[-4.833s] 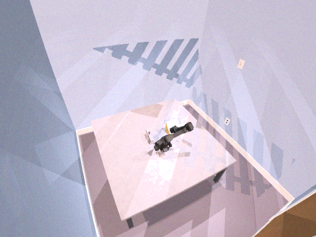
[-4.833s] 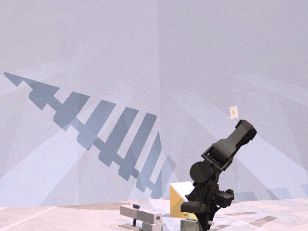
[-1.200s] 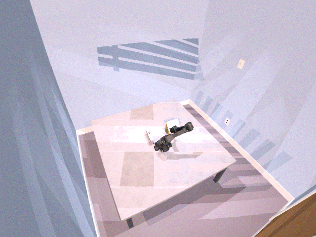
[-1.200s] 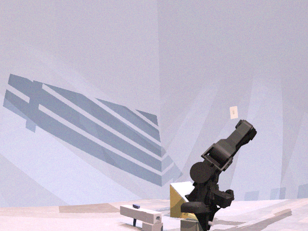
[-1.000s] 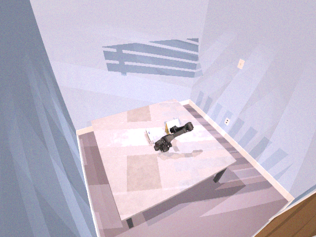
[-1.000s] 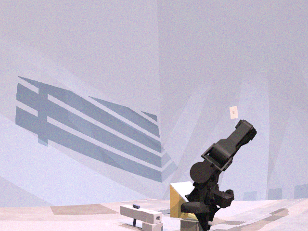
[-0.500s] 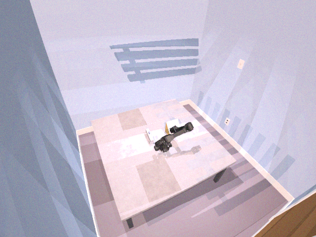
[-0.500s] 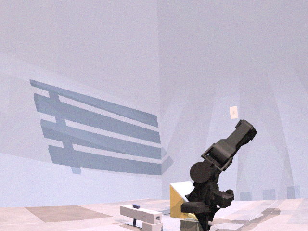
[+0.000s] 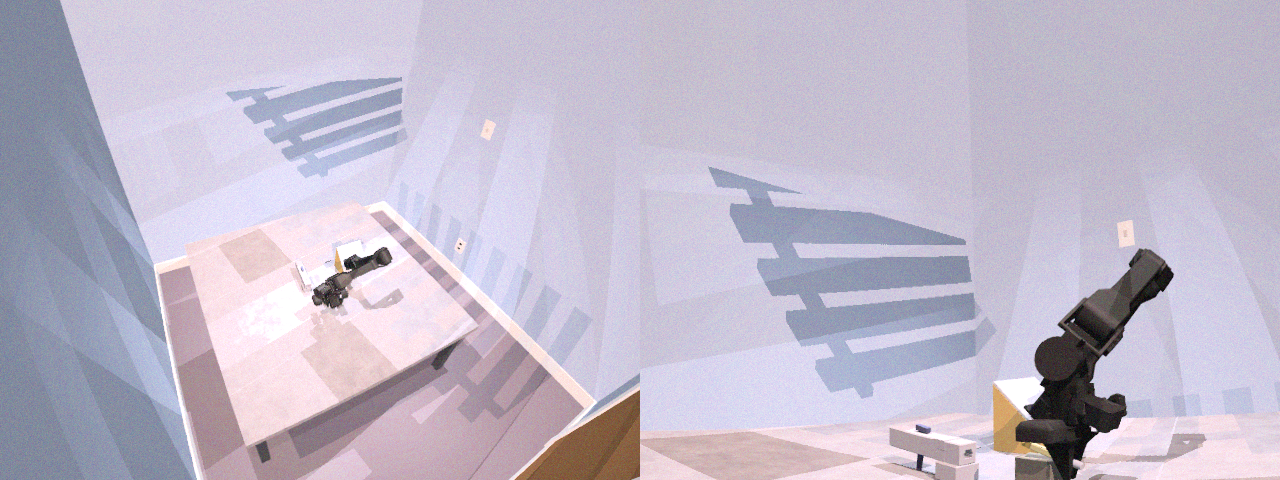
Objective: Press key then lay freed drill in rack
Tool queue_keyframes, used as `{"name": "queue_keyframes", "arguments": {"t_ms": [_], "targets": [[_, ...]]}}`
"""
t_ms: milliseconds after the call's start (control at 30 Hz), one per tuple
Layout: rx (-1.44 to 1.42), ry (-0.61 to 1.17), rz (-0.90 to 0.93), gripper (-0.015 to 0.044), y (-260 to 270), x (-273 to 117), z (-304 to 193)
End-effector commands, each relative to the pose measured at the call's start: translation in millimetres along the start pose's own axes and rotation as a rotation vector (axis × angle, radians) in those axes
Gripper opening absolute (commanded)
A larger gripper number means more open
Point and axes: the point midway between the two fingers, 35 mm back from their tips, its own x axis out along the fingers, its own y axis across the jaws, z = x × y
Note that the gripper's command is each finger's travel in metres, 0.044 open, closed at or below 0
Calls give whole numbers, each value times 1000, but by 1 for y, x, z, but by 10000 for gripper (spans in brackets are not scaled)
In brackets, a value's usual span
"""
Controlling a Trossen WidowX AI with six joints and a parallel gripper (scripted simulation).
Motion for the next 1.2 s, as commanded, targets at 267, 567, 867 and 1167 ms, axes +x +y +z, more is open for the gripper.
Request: {"name": "queue_keyframes", "arguments": {"t_ms": [267,567,867,1167], "targets": [[12,12,14,0,3,5,-6],[12,12,14,0,3,5,-6],[12,12,14,0,3,5,-6],[0,0,0,26,0,0,0]]}}
